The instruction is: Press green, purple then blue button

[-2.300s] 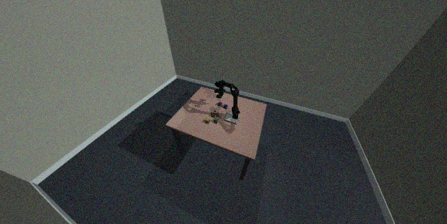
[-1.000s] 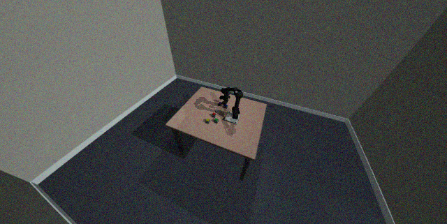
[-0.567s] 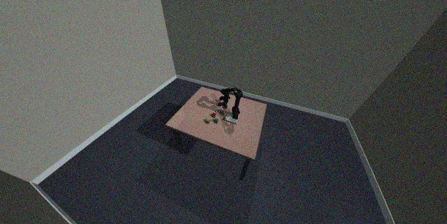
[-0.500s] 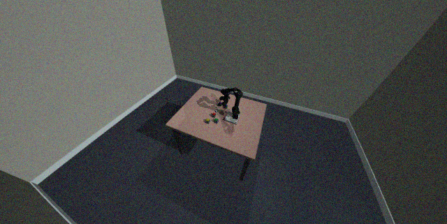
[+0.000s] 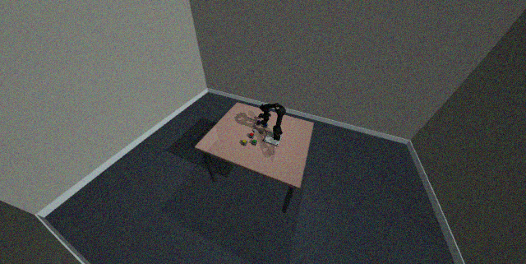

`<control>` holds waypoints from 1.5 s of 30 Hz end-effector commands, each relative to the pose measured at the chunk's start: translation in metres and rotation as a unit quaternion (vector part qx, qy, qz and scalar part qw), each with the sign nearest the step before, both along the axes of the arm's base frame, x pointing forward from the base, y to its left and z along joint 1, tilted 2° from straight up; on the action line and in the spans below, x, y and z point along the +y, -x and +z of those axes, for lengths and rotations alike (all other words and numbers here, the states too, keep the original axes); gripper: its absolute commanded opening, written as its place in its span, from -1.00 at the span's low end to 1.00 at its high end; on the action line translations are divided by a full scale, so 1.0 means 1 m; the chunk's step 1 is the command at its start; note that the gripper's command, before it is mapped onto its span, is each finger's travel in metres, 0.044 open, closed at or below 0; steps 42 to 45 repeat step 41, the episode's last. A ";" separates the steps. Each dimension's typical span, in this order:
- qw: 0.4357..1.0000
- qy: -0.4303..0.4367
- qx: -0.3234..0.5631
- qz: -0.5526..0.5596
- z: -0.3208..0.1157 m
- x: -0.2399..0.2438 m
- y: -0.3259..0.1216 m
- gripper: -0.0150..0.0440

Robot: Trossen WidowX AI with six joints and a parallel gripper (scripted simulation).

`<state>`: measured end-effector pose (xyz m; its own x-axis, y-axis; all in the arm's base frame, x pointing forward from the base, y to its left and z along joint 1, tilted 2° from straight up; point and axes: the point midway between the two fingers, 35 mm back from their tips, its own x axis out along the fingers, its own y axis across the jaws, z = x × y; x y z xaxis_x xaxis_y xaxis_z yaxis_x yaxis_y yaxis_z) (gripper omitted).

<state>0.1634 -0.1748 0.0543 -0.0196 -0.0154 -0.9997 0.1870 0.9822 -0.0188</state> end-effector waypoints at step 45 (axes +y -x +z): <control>1.000 -0.012 -0.005 0.002 0.086 0.329 -0.115 0.86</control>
